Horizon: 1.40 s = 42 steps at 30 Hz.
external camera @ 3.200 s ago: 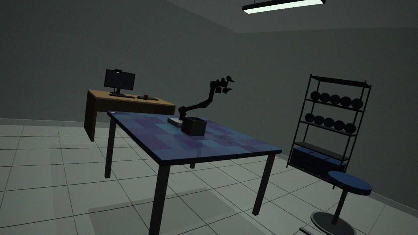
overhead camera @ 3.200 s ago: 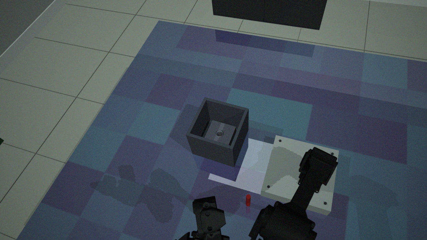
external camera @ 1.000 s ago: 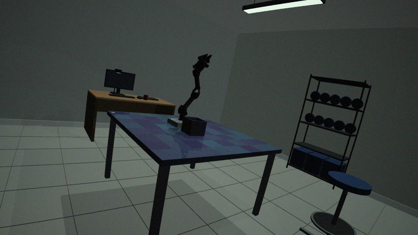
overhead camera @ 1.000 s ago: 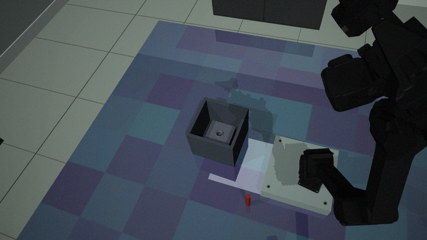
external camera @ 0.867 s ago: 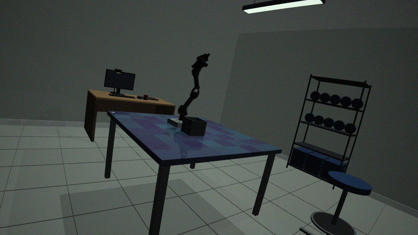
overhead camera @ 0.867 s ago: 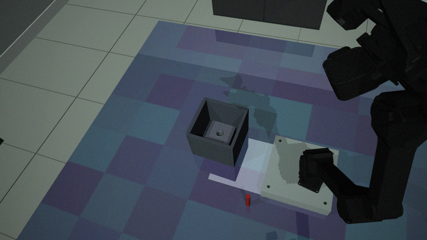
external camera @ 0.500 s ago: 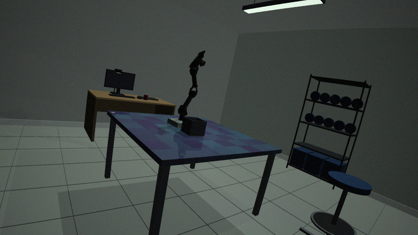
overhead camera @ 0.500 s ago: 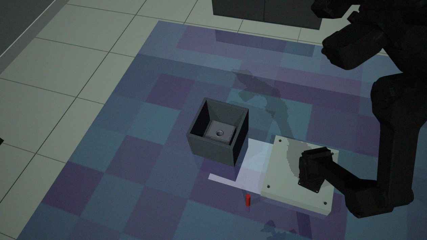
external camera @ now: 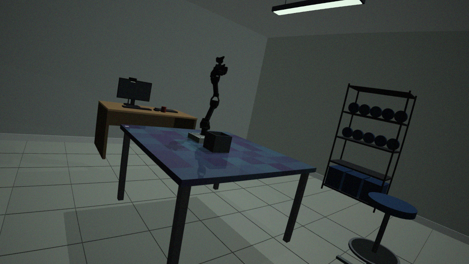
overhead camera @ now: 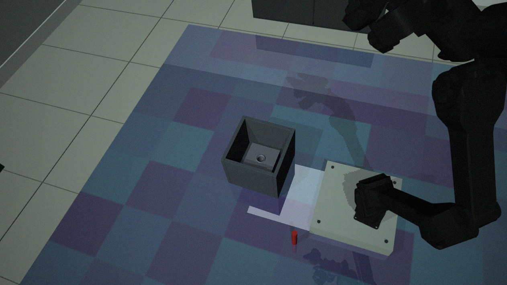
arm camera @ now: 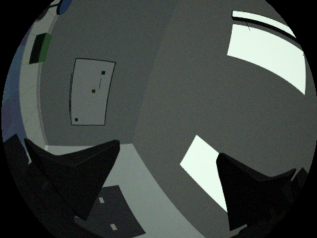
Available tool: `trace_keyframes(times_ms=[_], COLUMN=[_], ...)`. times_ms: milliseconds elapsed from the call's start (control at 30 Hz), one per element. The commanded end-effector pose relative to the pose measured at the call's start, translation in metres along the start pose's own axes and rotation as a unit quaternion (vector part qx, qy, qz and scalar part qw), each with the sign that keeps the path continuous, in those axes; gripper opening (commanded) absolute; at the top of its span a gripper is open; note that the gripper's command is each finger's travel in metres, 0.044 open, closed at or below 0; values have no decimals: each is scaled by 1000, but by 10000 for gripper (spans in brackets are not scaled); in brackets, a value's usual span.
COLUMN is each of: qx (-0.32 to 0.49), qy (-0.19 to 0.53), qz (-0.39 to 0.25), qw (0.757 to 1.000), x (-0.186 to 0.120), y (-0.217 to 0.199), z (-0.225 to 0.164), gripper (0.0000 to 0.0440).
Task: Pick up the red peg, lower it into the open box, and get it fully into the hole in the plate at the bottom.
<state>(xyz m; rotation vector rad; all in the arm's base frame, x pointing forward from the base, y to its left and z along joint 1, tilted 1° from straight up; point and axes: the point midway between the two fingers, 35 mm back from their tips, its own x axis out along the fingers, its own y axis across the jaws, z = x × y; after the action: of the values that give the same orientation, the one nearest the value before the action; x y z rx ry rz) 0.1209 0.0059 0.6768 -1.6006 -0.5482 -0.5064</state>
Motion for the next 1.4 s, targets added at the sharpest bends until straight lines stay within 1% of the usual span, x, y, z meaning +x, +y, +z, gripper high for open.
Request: trace_keyframes(times_ms=[0,167,333,500,667,833,1000,1167,1367], qx=[71,148,223,295,363,427,486,539,594], qy=[14,27,41,56,74,93,115,139,171], qz=[31,64,100,136,173,211,249,287,331], qw=[997,987,969,944,912,874,830,780,713], x=[5,8,10,10,8,5,0,-7,-18], y=[23,46,72,98,124,151,176,201,230], z=[-13,-21,-25,-27,-26,-21,-15,-5,9], gripper=[440,440,440,440,440,440,440,440,440])
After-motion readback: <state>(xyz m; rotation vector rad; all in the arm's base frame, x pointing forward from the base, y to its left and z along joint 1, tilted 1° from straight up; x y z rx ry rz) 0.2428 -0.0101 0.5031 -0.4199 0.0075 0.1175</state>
